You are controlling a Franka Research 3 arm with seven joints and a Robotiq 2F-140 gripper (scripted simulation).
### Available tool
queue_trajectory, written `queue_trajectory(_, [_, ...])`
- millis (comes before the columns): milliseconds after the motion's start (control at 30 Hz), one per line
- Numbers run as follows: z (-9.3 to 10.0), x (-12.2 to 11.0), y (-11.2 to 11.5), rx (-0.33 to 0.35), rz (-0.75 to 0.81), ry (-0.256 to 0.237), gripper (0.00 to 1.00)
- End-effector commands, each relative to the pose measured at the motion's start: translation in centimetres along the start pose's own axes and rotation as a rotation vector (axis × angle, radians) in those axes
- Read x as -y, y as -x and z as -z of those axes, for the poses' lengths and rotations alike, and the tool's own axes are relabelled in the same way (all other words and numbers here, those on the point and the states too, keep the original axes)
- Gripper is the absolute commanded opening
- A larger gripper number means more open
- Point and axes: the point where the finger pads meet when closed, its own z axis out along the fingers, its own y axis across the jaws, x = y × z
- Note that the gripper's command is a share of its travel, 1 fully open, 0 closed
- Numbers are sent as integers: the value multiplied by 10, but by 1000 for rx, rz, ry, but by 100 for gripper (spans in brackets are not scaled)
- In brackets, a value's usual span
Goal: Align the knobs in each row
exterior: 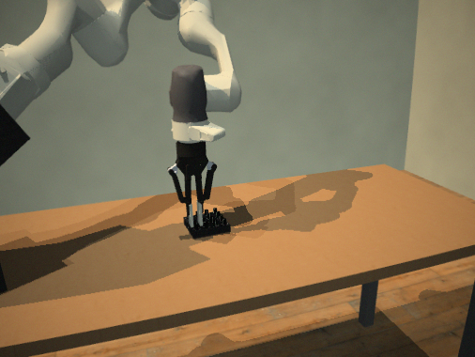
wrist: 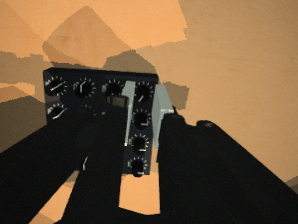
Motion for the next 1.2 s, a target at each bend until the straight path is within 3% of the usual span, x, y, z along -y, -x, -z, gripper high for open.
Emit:
queue_trajectory(0, [-2, 1, -3, -10, 13, -2, 12])
queue_trajectory(1167, [-5, 1, -3, -10, 13, -2, 12])
